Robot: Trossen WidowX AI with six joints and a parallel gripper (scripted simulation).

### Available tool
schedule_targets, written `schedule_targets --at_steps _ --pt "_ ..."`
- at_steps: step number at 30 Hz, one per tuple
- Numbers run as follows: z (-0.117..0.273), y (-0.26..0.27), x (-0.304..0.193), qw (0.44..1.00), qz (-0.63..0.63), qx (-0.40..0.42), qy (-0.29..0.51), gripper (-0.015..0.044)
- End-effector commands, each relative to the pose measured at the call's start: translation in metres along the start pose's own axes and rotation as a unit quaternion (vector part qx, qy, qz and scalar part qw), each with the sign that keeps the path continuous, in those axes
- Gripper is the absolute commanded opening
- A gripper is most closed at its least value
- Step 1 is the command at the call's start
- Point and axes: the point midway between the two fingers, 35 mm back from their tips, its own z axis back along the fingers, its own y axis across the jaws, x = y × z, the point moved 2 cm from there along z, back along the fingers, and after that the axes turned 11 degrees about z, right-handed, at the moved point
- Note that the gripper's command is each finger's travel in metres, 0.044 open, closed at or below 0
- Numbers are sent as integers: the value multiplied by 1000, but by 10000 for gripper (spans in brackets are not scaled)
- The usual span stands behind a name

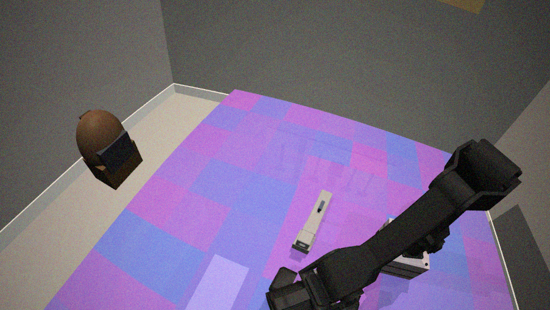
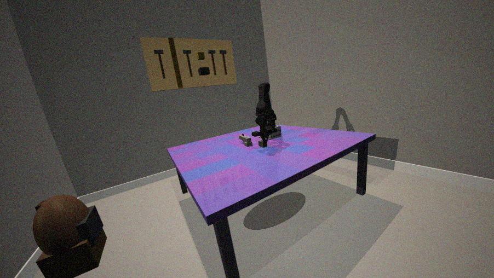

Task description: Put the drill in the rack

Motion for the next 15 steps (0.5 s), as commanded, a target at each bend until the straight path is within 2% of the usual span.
schedule_targets --at_steps 1,15 --pt "-5 1 -1 1000 -1 3 4 0" --pt "-17 0 0 1000 -1 3 4 0"
